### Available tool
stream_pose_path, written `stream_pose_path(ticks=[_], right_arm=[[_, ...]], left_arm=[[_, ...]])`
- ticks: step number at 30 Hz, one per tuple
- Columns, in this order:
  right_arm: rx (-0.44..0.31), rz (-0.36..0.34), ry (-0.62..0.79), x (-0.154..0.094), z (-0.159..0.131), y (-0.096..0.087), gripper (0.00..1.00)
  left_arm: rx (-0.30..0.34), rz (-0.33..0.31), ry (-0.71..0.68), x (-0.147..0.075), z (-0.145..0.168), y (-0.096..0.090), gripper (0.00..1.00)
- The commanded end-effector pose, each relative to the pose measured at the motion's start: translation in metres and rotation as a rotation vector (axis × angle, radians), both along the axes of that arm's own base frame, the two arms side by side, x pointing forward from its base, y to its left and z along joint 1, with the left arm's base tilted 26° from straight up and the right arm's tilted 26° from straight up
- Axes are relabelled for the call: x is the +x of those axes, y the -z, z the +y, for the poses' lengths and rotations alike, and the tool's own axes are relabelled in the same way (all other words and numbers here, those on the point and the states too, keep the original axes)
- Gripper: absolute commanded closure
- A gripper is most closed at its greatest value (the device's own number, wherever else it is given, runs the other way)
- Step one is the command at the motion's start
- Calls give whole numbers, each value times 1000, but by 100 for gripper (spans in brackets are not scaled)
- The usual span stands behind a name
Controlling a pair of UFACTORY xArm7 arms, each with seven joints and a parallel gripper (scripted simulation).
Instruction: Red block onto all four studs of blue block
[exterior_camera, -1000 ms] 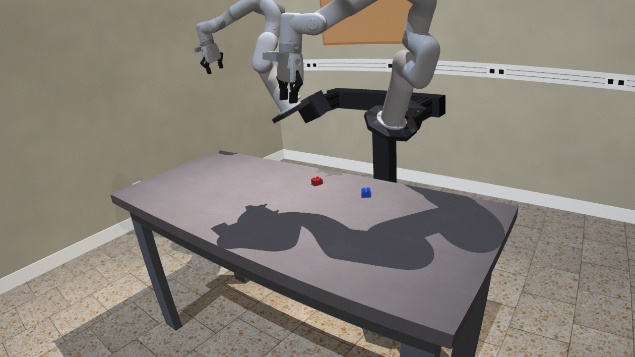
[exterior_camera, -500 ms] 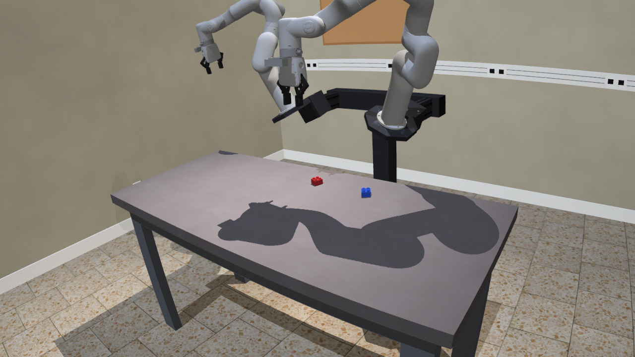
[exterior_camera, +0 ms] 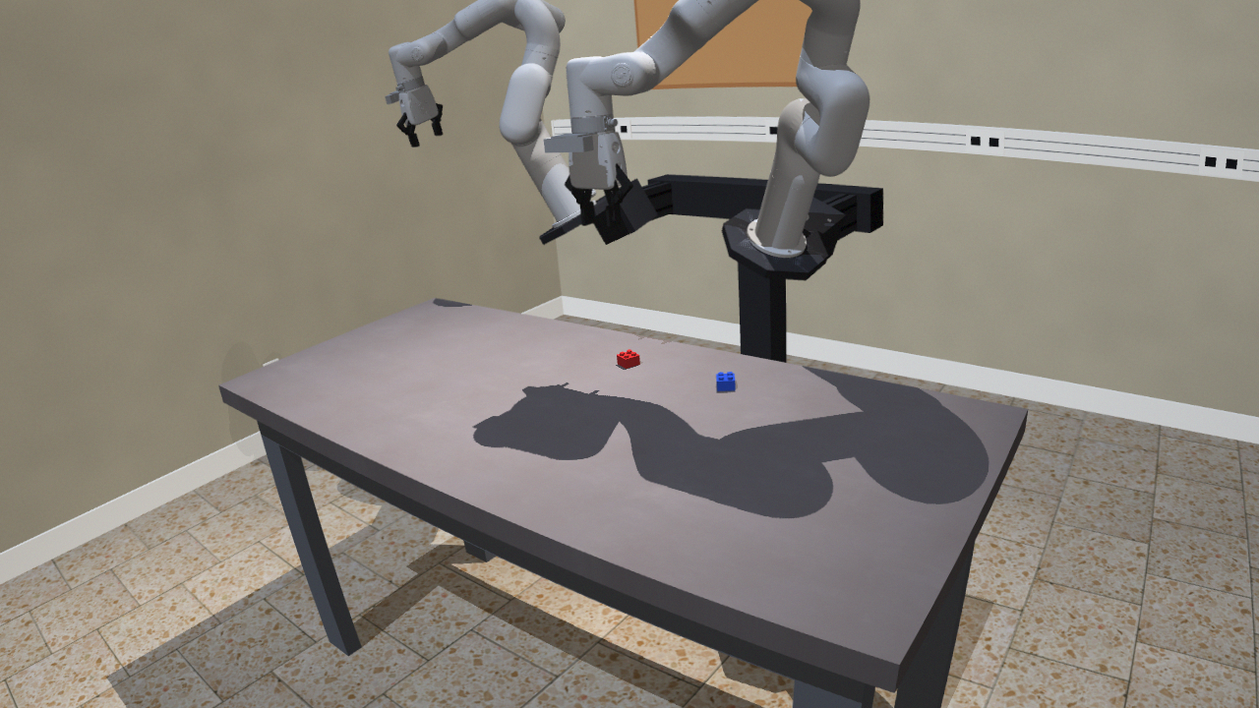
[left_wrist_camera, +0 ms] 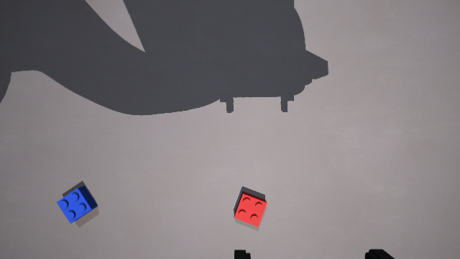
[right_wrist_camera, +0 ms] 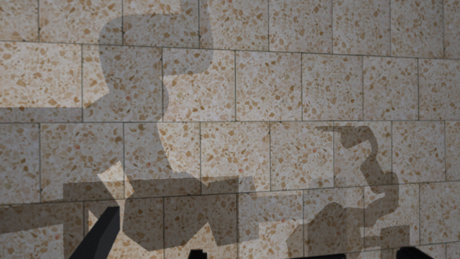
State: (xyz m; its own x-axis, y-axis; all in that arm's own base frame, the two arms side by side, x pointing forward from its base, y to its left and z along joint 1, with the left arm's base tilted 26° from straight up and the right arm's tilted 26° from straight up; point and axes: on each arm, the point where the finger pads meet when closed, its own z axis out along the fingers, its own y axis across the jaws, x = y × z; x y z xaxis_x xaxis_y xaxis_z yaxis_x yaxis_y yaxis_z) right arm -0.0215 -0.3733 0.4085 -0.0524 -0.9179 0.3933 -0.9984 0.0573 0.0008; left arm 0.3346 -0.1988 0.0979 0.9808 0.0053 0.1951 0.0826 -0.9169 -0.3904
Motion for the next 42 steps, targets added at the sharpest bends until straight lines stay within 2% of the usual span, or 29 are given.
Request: stream_pose_path(ticks=[1,3,4,14,18,20,21,31,35,37,38,42], right_arm=[[-3,-1,0,0,0,-1,0],[-3,-1,0,0,0,-1,0],[-3,-1,0,0,0,-1,0],[-3,-1,0,0,0,-1,0],[-3,-1,0,0,0,-1,0],[-3,-1,0,0,0,-1,0],[-3,-1,0,0,0,-1,0],[-3,-1,0,0,0,-1,0],[-3,-1,0,0,0,-1,0],[-3,-1,0,0,0,-1,0],[-3,-1,0,0,0,-1,0],[-3,-1,0,0,0,-1,0]], left_arm=[[-2,-3,1,-34,14,39,41],[-2,-3,1,-34,14,39,41],[-2,-3,1,-44,19,50,41],[-2,-3,1,-44,19,50,41],[41,93,217,-23,48,102,41],[41,93,217,-23,48,102,41],[52,117,271,-17,55,116,41],[52,117,271,-17,55,116,41],[63,141,325,3,85,168,41],[63,141,325,3,85,168,41],[65,147,339,9,92,181,41],[65,147,339,9,92,181,41]])
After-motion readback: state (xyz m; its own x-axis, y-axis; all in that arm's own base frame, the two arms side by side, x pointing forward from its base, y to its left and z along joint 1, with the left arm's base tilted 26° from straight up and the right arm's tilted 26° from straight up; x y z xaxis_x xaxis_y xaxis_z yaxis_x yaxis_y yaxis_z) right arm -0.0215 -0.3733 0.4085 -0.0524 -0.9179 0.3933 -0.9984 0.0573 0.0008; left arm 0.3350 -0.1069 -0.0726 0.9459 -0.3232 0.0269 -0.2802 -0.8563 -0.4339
